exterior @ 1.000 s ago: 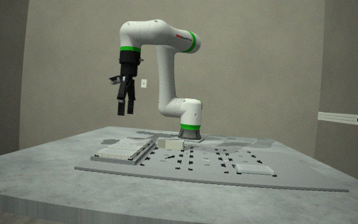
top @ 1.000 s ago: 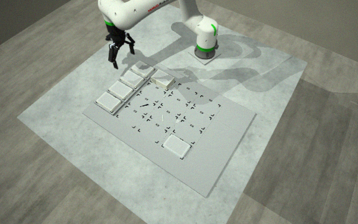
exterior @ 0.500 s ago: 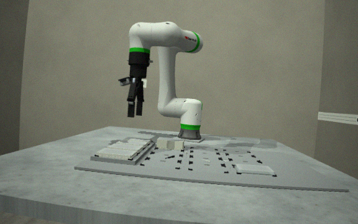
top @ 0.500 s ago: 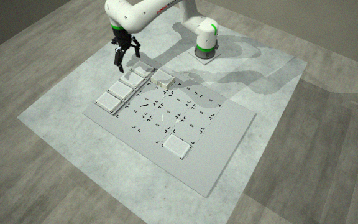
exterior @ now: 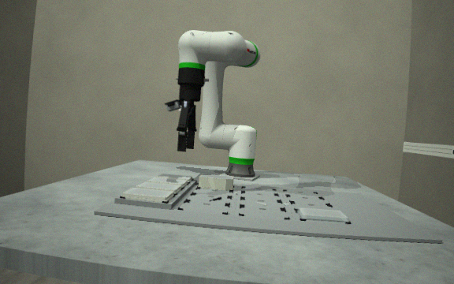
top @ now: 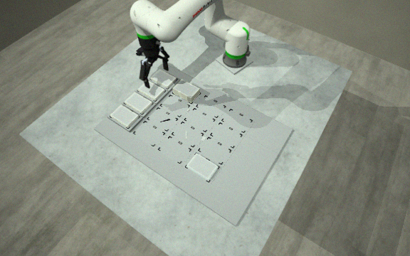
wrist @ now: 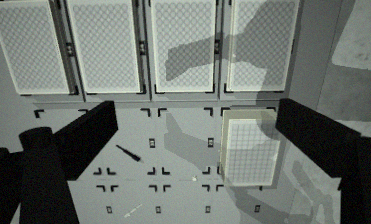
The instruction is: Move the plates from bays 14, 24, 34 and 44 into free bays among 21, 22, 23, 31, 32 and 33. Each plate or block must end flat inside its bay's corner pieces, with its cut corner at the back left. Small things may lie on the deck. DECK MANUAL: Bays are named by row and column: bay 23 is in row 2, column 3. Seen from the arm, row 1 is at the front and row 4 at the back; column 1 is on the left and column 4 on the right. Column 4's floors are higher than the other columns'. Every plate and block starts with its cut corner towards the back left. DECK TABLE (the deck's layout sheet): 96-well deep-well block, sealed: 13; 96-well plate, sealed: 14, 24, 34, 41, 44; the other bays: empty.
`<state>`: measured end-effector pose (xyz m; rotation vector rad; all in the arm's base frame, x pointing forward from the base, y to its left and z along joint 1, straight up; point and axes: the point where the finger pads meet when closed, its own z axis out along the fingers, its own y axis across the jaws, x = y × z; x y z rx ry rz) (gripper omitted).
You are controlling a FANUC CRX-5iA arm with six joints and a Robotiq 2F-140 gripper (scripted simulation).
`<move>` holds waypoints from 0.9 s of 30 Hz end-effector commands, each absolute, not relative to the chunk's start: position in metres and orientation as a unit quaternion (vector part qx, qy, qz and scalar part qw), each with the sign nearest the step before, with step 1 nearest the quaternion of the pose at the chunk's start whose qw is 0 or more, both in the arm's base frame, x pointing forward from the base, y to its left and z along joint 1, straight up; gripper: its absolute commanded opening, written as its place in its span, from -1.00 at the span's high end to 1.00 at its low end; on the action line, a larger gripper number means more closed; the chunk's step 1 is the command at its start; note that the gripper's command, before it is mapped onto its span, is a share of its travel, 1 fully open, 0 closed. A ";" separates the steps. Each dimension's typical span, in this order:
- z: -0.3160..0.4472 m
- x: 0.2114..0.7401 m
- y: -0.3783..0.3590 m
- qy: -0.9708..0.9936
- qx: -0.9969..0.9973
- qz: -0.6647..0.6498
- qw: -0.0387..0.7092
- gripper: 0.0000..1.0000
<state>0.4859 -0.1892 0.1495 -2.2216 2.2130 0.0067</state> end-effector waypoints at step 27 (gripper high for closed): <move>0.145 0.486 -0.122 0.706 -0.708 0.001 0.003 -1.00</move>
